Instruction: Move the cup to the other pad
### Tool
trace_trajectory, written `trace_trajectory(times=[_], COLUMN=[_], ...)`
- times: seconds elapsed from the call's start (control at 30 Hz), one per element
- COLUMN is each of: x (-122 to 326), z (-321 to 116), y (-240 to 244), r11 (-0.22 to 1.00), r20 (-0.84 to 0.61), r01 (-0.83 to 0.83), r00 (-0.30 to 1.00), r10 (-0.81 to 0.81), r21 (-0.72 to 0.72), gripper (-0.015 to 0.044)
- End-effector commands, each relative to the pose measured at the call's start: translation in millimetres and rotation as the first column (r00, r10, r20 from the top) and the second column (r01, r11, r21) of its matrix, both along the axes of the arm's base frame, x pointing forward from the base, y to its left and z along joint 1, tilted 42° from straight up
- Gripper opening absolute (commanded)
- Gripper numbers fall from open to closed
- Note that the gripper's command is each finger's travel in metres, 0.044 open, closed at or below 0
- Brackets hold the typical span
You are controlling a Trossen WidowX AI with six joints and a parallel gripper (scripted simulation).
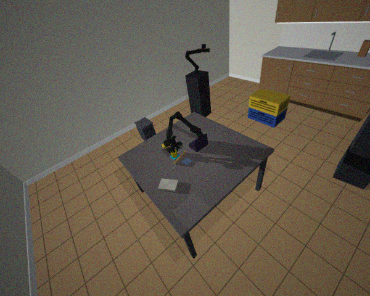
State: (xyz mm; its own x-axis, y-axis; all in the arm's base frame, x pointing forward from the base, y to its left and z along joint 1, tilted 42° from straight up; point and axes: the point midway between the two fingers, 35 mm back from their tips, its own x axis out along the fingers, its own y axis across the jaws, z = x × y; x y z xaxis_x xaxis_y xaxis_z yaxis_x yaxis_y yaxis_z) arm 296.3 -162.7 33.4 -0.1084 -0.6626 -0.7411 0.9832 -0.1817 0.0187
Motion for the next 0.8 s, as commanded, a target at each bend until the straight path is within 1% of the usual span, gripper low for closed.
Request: trace_trajectory(times=[0.0, 0.77], x=[0.4, 4.3], z=[0.9, 24.9], y=[0.6, 24.7], r11=[1.0, 1.0], r20=[0.001, -0.005], r01=[0.001, -0.002], r00=[1.0, 1.0], r10=[-0.001, 0.002], r21=[0.0, 0.001], gripper=[0.0147, 0.0147])
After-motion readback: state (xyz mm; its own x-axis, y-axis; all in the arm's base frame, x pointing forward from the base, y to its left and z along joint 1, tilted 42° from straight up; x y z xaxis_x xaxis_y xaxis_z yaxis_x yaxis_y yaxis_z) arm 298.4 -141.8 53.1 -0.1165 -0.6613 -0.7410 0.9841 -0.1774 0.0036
